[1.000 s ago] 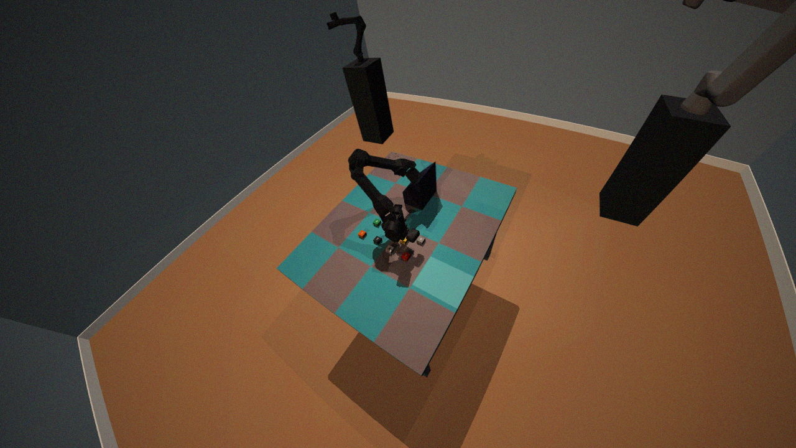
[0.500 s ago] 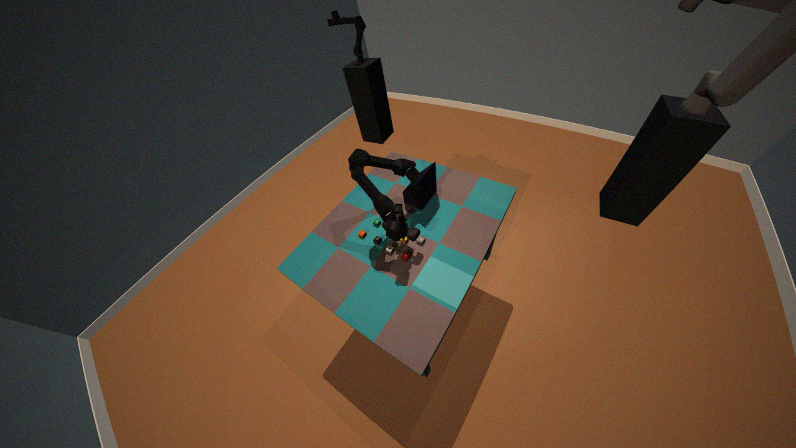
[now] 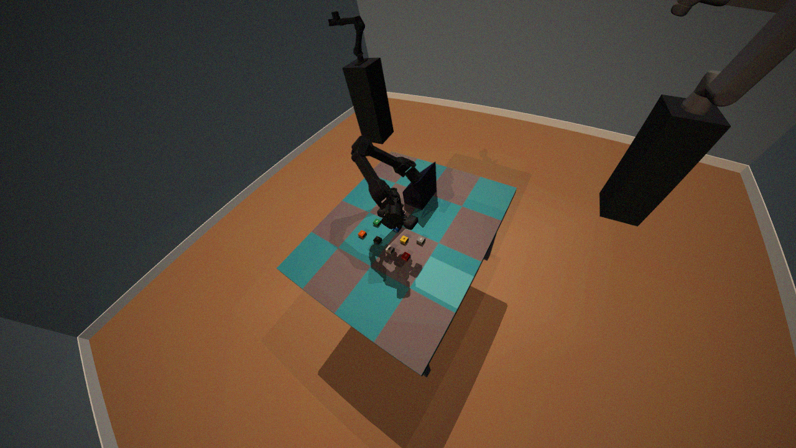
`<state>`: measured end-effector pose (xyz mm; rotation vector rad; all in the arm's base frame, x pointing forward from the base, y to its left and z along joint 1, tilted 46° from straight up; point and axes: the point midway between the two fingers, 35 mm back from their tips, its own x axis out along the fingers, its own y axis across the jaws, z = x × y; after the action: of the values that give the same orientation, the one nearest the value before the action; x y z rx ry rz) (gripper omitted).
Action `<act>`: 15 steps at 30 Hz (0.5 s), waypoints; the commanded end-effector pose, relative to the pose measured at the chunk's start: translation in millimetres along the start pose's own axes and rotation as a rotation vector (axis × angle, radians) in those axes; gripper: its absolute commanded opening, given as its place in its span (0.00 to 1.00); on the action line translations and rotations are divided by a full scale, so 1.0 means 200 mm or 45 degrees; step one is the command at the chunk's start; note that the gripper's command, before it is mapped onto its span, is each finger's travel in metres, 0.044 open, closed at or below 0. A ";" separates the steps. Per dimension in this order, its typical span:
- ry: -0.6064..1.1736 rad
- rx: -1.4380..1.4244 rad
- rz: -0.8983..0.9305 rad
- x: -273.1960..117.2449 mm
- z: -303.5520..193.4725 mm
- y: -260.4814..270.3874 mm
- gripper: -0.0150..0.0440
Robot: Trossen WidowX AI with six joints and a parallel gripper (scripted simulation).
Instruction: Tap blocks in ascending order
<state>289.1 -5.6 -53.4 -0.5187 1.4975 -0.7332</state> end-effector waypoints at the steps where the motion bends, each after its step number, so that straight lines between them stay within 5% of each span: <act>1: 0.026 0.004 -0.004 -0.01 -0.03 -0.04 0.29; 7: 0.029 0.001 -0.008 -0.02 -0.23 -0.31 0.29; 15: 0.031 -0.004 -0.007 0.03 -0.25 -0.34 0.29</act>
<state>234.9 -41.8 -6.3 -0.5115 1.5139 -0.7430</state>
